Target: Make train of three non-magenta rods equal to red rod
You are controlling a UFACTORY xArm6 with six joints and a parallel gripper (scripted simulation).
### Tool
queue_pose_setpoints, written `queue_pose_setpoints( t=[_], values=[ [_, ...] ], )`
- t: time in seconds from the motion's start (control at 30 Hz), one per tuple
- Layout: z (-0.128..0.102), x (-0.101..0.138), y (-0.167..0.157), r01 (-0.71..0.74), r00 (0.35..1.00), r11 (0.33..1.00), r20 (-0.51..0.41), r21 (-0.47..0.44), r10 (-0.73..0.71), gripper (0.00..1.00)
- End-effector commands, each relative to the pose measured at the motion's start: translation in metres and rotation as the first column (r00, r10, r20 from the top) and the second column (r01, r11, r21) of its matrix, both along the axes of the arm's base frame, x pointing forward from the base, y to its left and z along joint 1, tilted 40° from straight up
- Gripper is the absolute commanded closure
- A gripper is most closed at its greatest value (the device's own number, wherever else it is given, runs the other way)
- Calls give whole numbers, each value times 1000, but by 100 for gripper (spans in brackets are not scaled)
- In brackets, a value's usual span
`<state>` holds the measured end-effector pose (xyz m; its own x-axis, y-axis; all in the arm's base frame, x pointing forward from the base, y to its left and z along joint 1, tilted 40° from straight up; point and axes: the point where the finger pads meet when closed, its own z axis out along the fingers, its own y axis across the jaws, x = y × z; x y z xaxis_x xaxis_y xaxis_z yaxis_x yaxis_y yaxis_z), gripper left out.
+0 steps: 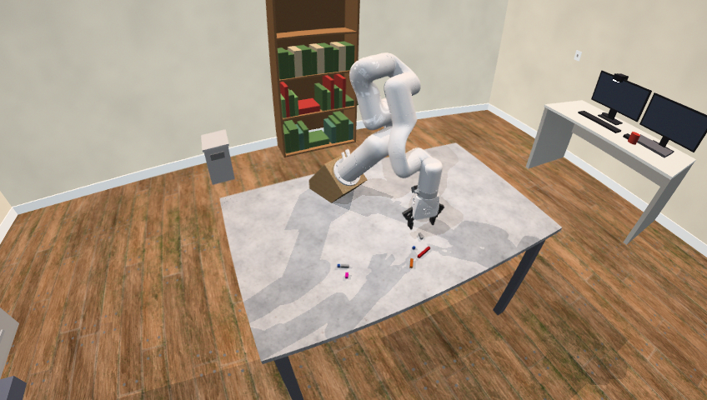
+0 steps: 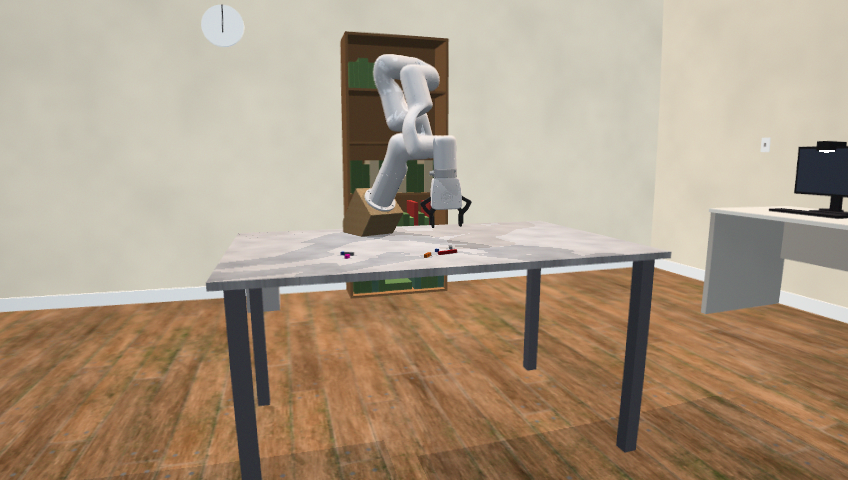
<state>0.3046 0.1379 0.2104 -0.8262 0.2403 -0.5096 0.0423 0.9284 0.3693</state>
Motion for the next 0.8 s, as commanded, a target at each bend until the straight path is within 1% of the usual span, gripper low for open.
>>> queue_pose_setpoints(
  t=[0.0, 0.33, 0.37, 0.77],
  values=[
    [4, -4, 11, 76, 997, 997, 17, -2, -76, 0],
    [4, -6, 13, 81, 997, 997, 18, 8, -81, 0],
    [4, -6, 13, 81, 997, 997, 18, 8, -81, 76],
    [4, -6, 13, 81, 997, 997, 18, 8, -81, 76]
  ],
)
